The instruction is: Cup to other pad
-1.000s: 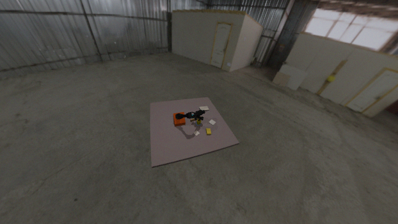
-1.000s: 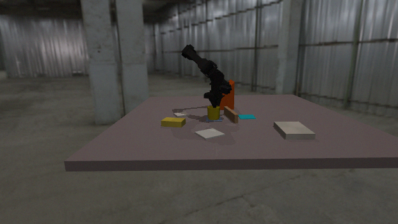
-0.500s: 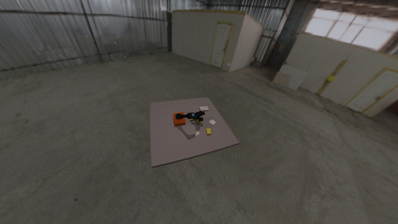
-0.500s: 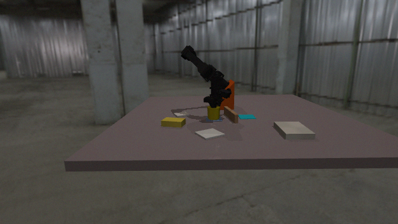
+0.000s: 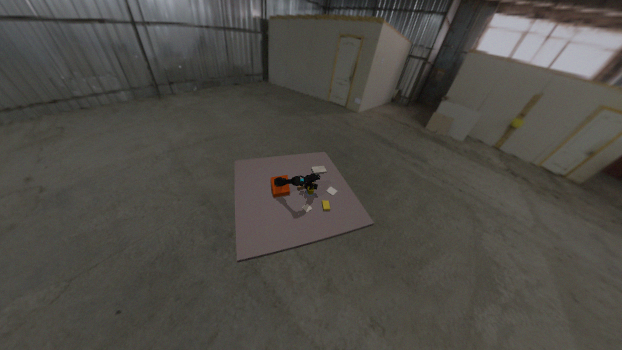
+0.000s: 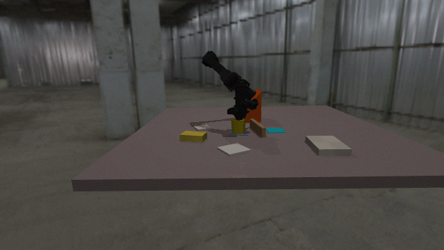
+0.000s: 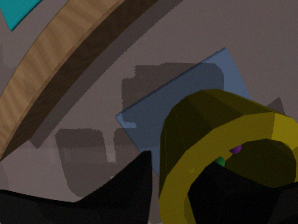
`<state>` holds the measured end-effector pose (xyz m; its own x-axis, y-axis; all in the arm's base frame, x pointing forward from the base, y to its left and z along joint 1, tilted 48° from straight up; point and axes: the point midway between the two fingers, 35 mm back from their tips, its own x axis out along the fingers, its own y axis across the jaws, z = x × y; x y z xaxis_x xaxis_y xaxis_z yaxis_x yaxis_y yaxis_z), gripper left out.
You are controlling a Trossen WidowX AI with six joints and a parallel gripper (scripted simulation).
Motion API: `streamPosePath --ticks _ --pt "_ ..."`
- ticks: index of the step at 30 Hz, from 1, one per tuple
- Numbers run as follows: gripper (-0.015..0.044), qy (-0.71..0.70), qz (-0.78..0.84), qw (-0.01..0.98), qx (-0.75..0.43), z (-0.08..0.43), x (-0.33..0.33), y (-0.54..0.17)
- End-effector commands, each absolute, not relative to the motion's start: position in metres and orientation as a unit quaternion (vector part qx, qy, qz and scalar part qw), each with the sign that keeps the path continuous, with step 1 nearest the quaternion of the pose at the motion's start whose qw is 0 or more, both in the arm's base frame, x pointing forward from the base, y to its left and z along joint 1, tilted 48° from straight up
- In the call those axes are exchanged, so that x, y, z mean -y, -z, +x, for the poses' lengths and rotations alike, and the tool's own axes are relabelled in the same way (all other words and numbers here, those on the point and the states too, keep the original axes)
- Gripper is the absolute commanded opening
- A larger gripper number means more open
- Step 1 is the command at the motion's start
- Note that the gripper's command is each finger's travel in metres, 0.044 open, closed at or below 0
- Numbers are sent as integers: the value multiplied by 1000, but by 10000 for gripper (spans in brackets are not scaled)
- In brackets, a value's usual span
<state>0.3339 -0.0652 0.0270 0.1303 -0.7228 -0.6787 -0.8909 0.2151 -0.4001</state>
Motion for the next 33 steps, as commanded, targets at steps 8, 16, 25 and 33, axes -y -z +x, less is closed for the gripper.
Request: streamPosePath --ticks 8,16,25,33 --pt "0 -98 -619 427 -652 334 65 -27" --pt "0 -99 -618 428 -652 333 50 -39" --pt "0 -100 -619 427 -652 328 25 -61" --pt "0 -99 -620 425 -652 324 10 -75"
